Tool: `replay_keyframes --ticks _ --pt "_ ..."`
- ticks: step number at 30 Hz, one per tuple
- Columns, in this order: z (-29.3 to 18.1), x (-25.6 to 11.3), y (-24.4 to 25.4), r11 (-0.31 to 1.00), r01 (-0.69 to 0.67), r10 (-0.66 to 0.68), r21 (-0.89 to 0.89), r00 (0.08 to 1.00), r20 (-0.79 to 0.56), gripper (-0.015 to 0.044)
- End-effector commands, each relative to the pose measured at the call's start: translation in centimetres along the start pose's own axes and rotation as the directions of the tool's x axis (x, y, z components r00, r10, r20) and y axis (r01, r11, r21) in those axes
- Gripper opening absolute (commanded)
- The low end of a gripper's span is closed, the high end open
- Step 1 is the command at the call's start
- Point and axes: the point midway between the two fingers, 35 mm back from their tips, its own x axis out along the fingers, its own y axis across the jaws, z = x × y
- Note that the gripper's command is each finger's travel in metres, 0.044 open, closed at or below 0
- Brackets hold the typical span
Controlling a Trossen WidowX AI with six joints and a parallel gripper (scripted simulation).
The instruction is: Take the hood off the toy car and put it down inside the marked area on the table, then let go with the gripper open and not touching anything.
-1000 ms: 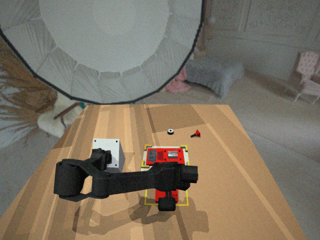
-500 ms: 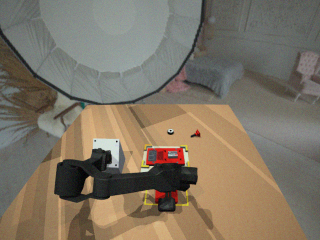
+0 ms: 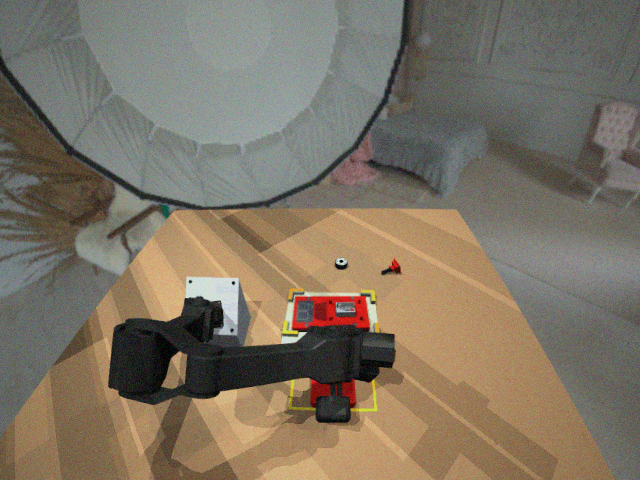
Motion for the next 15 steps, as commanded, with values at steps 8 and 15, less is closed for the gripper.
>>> replay_keyframes --ticks 8,15 --pt "0.1 -7.0 0.1 1.000 0.002 -0.002 0.003 1.000 0.009 0.0440" --pt "0.1 -7.2 0.0 1.000 0.002 -0.002 0.003 1.000 0.009 0.0440"
